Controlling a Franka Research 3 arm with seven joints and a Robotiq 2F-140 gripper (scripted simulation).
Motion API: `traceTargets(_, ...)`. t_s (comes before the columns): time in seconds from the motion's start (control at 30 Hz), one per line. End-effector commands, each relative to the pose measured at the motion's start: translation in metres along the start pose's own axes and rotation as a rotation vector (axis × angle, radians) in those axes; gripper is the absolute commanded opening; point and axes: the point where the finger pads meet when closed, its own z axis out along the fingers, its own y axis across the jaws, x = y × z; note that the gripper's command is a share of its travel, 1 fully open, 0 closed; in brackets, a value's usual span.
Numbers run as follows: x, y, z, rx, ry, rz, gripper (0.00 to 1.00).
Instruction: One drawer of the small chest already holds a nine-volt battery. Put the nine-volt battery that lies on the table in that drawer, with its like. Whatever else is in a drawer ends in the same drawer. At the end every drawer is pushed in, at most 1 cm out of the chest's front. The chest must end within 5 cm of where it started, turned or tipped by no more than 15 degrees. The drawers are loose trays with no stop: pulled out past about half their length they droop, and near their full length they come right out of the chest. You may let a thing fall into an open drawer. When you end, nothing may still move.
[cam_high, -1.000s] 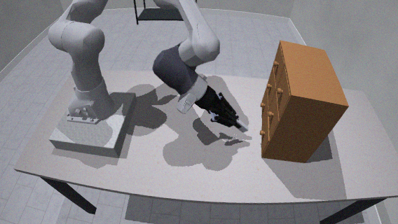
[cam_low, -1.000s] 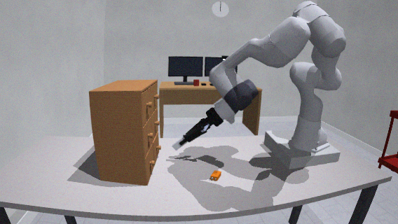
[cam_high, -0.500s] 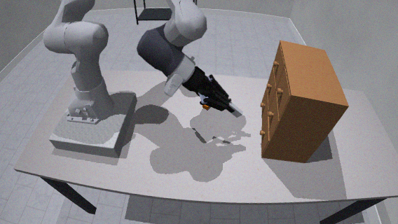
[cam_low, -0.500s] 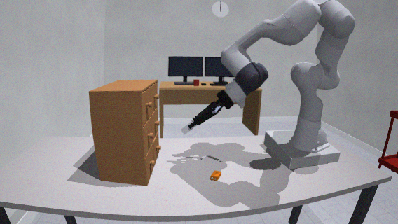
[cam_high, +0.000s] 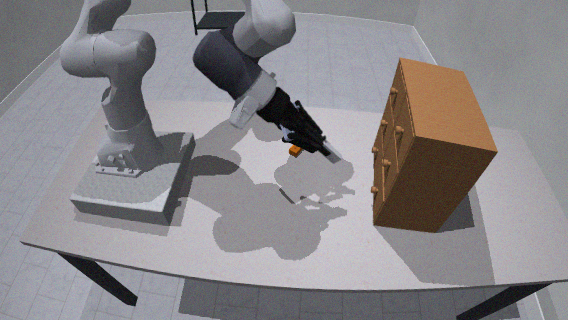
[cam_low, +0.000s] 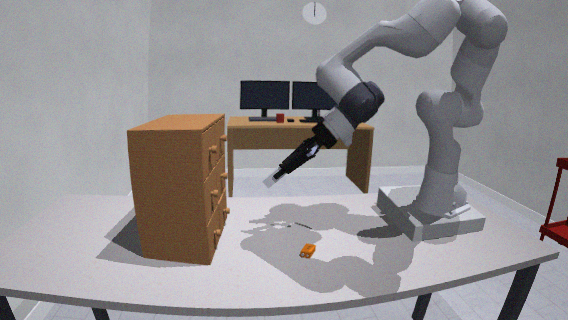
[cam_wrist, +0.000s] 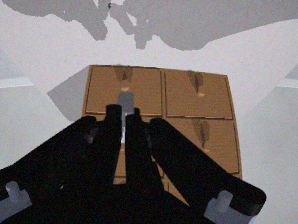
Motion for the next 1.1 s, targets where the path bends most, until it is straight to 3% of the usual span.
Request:
traceTargets(0.0, 0.002, -0.004, -0.007, 0.013, 0.044, 0.012, 0.00)
traceTargets(0.43, -0.001, -0.003, -0.048, 0.010, 0.292, 0.013, 0.00)
traceTargets(0.5, -0.001, -0.003, -0.048, 0.010, 0.292, 0.013, 0.00)
traceTargets(0.67, -0.002, -0.003, -0.072, 0.010, 0.426, 0.007, 0.00)
traceTargets(0.97, -0.004, -0.003, -0.117, 0.065, 0.405, -0.126, 0.00)
traceTargets(1.07, -0.004, -0.003, -0.121, 0.072, 0.385, -0.145, 0.00)
